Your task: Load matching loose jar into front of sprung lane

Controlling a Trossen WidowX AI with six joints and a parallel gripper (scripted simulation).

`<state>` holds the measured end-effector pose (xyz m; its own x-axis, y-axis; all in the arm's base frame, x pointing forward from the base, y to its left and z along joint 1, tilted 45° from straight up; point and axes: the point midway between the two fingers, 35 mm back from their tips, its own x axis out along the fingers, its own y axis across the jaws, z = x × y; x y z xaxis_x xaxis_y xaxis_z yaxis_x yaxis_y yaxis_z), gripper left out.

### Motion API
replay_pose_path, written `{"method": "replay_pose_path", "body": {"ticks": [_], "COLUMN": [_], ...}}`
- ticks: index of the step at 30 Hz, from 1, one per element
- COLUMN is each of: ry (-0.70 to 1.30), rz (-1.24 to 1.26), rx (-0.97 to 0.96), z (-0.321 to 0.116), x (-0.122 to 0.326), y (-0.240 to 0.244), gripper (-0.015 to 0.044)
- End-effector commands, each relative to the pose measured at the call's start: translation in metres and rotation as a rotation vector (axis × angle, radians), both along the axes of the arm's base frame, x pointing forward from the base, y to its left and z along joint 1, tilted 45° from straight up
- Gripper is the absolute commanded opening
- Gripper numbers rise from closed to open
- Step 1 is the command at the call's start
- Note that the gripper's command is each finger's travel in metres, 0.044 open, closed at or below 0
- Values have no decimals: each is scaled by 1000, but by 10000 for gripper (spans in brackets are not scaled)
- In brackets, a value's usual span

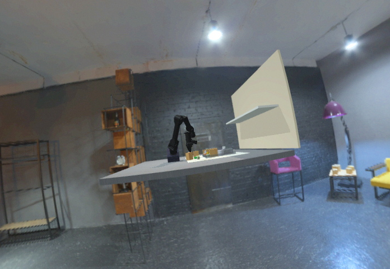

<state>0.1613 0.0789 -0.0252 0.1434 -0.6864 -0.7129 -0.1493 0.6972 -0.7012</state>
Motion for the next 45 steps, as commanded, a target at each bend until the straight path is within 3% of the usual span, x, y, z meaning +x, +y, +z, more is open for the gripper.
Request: {"method": "replay_pose_path", "body": {"ticks": [1, 14, 39, 45], "ry": [-7, -7, -28, -27], "rz": [-5, -6, -25, -20], "rx": [10, 9, 12, 7], "z": [18, 46, 45, 45], "x": [-1, -6, 104, 110], "y": [19, 42, -1, -5], "gripper": [0, 0, 0, 0]}}
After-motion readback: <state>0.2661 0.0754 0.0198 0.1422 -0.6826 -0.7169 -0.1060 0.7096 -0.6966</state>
